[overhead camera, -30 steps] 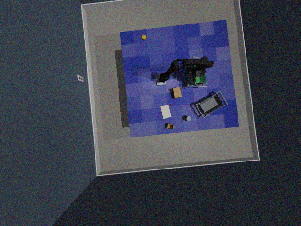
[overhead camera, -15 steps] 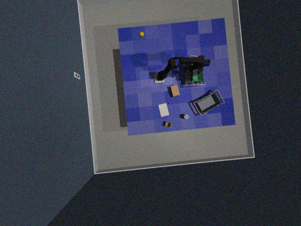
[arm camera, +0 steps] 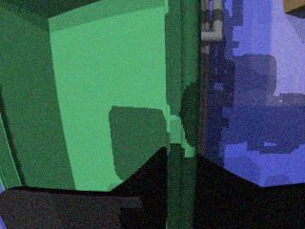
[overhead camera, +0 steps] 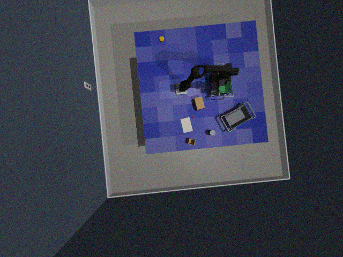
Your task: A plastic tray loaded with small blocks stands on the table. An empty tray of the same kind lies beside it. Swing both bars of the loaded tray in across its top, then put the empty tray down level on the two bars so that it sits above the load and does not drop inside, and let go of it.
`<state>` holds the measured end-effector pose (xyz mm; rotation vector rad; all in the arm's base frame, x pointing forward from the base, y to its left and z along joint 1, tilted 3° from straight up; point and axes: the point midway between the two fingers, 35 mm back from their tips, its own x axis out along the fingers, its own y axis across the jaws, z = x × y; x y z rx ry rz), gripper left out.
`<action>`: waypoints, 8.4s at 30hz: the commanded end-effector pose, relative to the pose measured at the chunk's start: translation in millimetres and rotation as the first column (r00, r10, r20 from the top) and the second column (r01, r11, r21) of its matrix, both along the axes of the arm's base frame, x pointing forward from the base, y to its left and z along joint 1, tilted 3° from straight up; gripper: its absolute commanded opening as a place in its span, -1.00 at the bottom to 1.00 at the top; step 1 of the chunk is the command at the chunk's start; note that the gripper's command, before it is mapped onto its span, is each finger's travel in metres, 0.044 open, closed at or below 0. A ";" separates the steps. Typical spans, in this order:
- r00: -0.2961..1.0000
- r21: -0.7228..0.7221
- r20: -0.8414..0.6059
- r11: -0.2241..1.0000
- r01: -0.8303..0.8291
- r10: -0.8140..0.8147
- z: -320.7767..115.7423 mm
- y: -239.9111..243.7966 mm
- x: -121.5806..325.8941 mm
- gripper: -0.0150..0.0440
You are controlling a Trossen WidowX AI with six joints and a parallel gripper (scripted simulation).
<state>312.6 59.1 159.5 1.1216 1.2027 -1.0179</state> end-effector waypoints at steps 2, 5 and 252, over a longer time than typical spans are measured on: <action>1.000 -0.004 -0.024 1.000 0.004 -0.004 -7.6 -0.9 -6.4 -0.49; 1.000 -0.004 -0.024 1.000 0.004 -0.004 -7.6 -0.9 -6.4 -0.49; 1.000 -0.004 -0.025 1.000 0.004 -0.004 -35.9 -2.7 -17.8 -0.49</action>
